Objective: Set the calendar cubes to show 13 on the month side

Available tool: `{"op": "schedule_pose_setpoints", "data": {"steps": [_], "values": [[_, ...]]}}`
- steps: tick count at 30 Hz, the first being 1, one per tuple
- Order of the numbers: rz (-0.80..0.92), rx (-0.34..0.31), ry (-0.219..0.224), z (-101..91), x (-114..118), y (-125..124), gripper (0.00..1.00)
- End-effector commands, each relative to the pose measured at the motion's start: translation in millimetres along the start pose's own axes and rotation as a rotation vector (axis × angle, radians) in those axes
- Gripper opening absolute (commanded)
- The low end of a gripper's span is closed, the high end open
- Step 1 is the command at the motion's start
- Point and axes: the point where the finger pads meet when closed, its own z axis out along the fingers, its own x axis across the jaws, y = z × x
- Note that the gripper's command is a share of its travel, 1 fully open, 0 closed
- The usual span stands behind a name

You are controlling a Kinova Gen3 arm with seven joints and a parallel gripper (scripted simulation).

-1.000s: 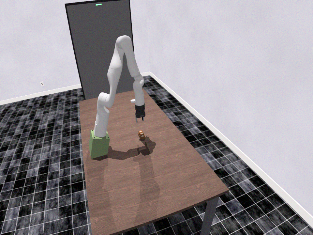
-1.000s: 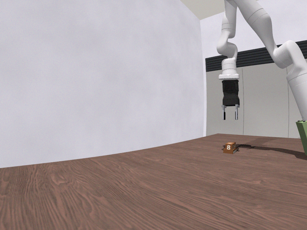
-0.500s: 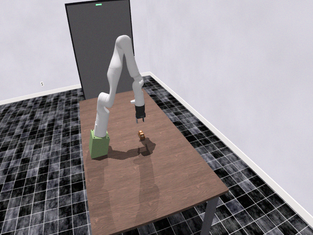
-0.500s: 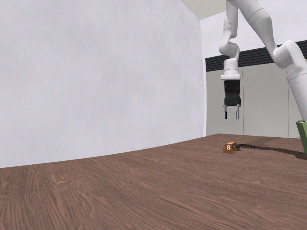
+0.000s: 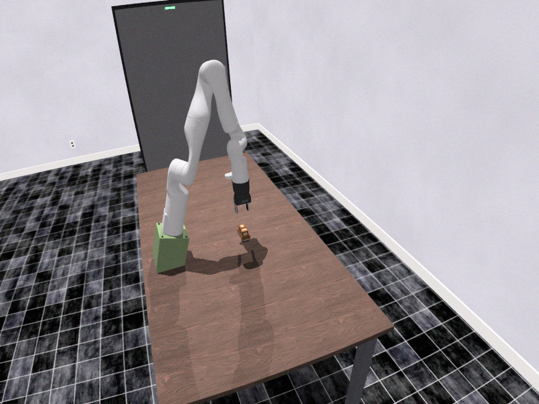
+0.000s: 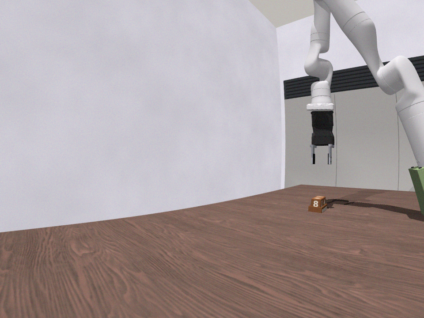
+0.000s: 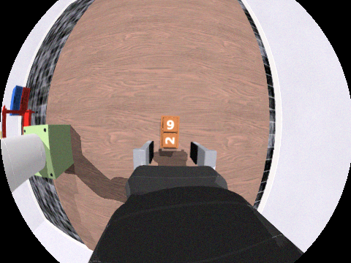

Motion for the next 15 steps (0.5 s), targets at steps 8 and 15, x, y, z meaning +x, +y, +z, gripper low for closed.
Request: {"op": "schedule_pose_setpoints", "data": {"steps": [8,15], "values": [[0.003,0.000,0.002,-0.6,-0.1,1.1,1.00],[0.003,0.000,0.002,-0.6,-0.1,1.1,1.00]]}}
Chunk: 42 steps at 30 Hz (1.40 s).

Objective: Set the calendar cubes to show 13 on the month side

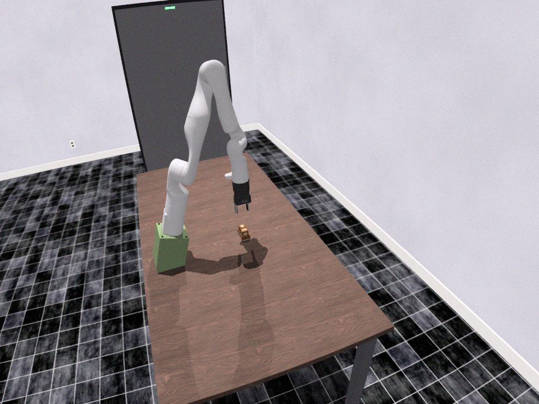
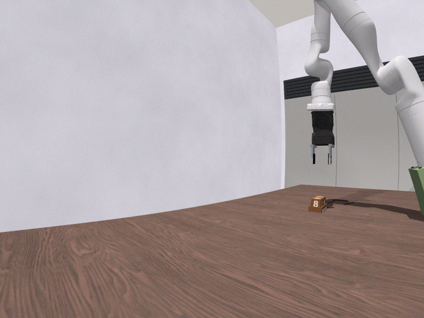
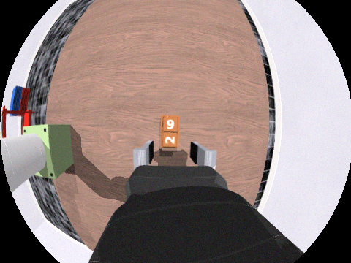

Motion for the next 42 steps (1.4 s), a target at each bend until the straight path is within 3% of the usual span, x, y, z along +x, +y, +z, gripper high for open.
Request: {"op": "schedule_pose_setpoints", "data": {"steps": [1,23,42], "values": [[0.000,0.000,0.001,-0.2,0,0,1.00],[0.096,0.011,0.010,1.0,6,-5,1.00],[0.540,0.057,0.043,5.8,33,-20,1.00]]}}
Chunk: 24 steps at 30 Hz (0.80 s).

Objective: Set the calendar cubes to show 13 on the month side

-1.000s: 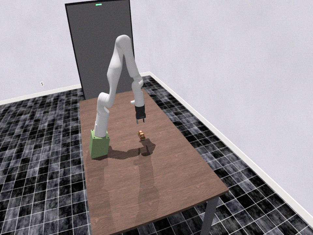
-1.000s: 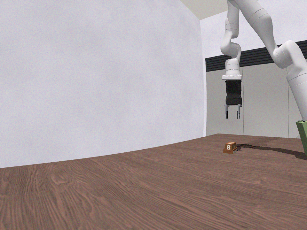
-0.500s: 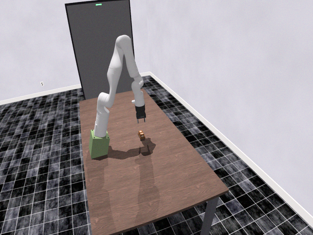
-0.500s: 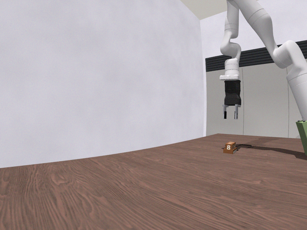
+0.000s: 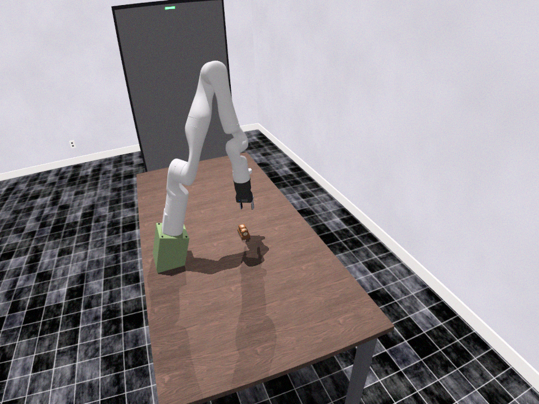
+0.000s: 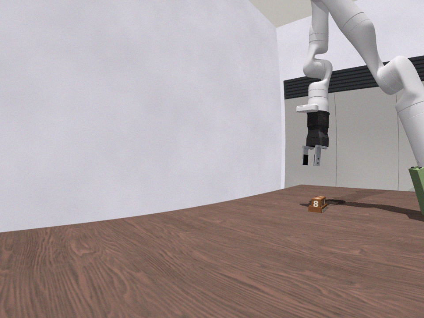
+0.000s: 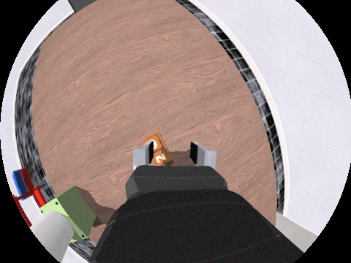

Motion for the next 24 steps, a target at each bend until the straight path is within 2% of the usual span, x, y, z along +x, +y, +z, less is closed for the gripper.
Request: {"op": "schedule_pose_setpoints", "data": {"steps": [1,13,15,24], "values": [[0.074,0.007,0.006,1.7,3,-2,1.00],[0.610,0.044,0.027,9.3,22,-14,1.00],[0.610,0.044,0.027,9.3,22,-14,1.00],[1.073,0.057,0.034,16.5,32,-10,1.00]]}}
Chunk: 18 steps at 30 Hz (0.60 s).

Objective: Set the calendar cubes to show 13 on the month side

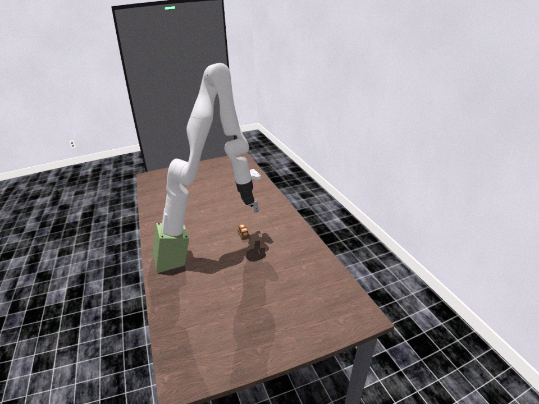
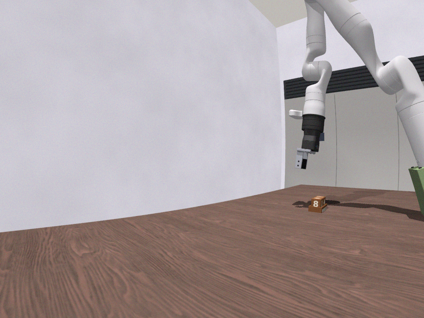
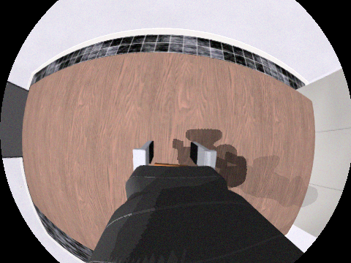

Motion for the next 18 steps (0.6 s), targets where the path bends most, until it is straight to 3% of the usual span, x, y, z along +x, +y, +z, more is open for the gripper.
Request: {"op": "schedule_pose_setpoints", "data": {"steps": [1,18], "values": [[0.103,-0.004,0.012,3.8,3,3,1.00],[0.844,-0.015,0.052,15.3,18,22,1.00]]}}
